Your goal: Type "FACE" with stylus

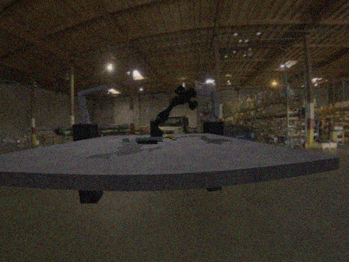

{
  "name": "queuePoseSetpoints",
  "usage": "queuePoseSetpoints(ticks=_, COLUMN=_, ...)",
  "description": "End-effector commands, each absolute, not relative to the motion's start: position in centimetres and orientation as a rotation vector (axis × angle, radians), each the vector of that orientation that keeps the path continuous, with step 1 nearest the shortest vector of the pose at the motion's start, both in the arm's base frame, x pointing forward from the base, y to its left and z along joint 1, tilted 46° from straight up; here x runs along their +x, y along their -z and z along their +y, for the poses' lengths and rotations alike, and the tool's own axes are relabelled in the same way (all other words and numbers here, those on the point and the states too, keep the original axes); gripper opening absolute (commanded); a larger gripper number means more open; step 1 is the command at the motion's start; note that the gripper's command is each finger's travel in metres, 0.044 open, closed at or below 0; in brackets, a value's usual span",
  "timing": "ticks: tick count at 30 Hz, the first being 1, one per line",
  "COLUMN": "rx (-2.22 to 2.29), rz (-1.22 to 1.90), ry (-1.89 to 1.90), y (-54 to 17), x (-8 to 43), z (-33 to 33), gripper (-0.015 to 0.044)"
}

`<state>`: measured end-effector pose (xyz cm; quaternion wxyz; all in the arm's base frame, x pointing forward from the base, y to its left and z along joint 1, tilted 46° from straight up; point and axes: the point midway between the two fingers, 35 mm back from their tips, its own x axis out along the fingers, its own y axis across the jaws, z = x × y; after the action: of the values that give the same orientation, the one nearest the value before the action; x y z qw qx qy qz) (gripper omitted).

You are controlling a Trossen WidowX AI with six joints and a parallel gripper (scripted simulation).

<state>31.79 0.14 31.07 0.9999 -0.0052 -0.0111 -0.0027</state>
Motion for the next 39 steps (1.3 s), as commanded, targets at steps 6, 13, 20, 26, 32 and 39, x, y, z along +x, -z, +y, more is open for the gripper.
queuePoseSetpoints(ticks=6, rx=-0.086, rz=0.149, ry=-0.022, y=-26.8, x=33.2, z=-0.2, gripper=0.0282)
queuePoseSetpoints(ticks=13, rx=-0.100, rz=0.535, ry=-0.160, y=-16.9, x=34.4, z=-0.5, gripper=0.0099)
queuePoseSetpoints(ticks=20, rx=0.094, rz=0.964, ry=-0.342, y=-6.5, x=31.4, z=-0.4, gripper=0.0000)
queuePoseSetpoints(ticks=26, rx=0.400, rz=1.246, ry=-0.527, y=-1.2, x=26.9, z=0.8, gripper=0.0000)
queuePoseSetpoints(ticks=32, rx=0.582, rz=1.328, ry=-0.607, y=0.0, x=25.1, z=1.6, gripper=0.0000)
queuePoseSetpoints(ticks=39, rx=0.582, rz=1.328, ry=-0.607, y=0.0, x=25.1, z=1.6, gripper=0.0000)
